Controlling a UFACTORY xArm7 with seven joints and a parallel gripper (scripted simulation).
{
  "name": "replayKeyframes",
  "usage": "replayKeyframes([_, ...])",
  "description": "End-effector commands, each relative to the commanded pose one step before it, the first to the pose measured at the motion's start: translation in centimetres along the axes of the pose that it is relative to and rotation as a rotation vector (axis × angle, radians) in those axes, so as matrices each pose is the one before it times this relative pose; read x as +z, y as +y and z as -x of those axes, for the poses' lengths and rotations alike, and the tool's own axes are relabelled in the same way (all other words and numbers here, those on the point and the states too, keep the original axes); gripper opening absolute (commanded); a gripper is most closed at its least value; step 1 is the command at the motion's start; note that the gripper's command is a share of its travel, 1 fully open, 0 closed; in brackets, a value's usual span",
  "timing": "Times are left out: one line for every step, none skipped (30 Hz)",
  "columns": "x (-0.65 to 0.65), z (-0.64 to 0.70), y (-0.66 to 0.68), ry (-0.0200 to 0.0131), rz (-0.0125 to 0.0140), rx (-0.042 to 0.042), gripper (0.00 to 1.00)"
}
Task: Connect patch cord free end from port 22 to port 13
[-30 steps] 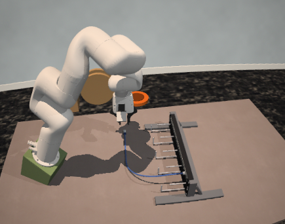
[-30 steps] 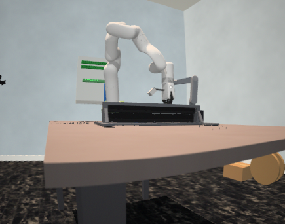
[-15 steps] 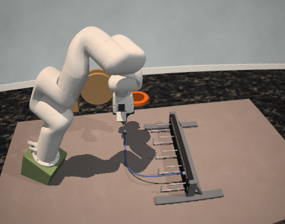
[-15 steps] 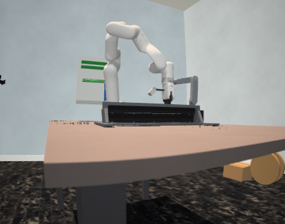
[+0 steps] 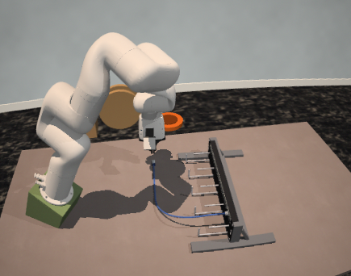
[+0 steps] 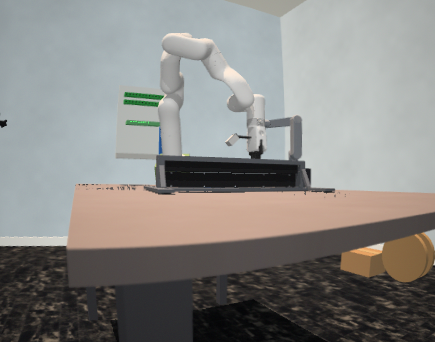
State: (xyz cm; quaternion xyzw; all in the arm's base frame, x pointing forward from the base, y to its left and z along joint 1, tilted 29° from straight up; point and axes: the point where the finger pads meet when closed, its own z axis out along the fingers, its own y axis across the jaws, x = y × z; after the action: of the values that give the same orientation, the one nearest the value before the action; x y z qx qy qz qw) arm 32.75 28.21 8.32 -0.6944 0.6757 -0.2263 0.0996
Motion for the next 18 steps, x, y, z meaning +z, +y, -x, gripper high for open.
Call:
replayKeyframes([-0.248,0.088,-0.127,-0.00280,-0.00709,0.01544,0.00])
replayKeyframes([0.000,0.000,0.000,0.00000,0.00000,0.00000,0.00])
replayKeyframes([0.000,0.000,0.000,0.00000,0.00000,0.00000,0.00])
replayKeyframes([-0.092,-0.034,-0.050,0.00037,-0.00388,0.01146,0.00])
replayKeyframes([-0.121,-0.044,-0.069,0.00041,-0.00520,0.01520,0.00])
replayKeyframes([-0.153,-0.054,-0.091,0.00037,-0.00666,0.01922,0.00])
replayKeyframes([-0.186,-0.064,-0.117,0.00023,-0.00823,0.02342,0.00])
replayKeyframes([-0.219,-0.073,-0.146,-0.00005,-0.00990,0.02773,0.00])
replayKeyframes([-0.252,-0.079,-0.180,-0.00051,-0.01165,0.03208,0.00])
replayKeyframes([-0.283,-0.083,-0.218,-0.00117,-0.01344,0.03641,0.00])
replayKeyframes([-0.314,-0.081,-0.260,-0.00207,-0.01523,0.04065,0.00])
replayKeyframes([-0.279,-0.061,-0.249,-0.00257,-0.01384,0.03652,0.00])
replayKeyframes([-0.191,-0.034,-0.180,-0.00216,-0.00961,0.02519,0.00])
replayKeyframes([-0.210,-0.032,-0.206,-0.00278,-0.01071,0.02797,0.00])
replayKeyframes([-0.219,-0.025,-0.224,-0.00335,-0.01129,0.02940,0.00])
replayKeyframes([-0.218,-0.016,-0.232,-0.00380,-0.01131,0.02943,0.00])
replayKeyframes([-0.213,-0.007,-0.235,-0.00418,-0.01116,0.02905,0.00])
replayKeyframes([-0.209,0.002,-0.239,-0.00457,-0.01103,0.02879,0.00])
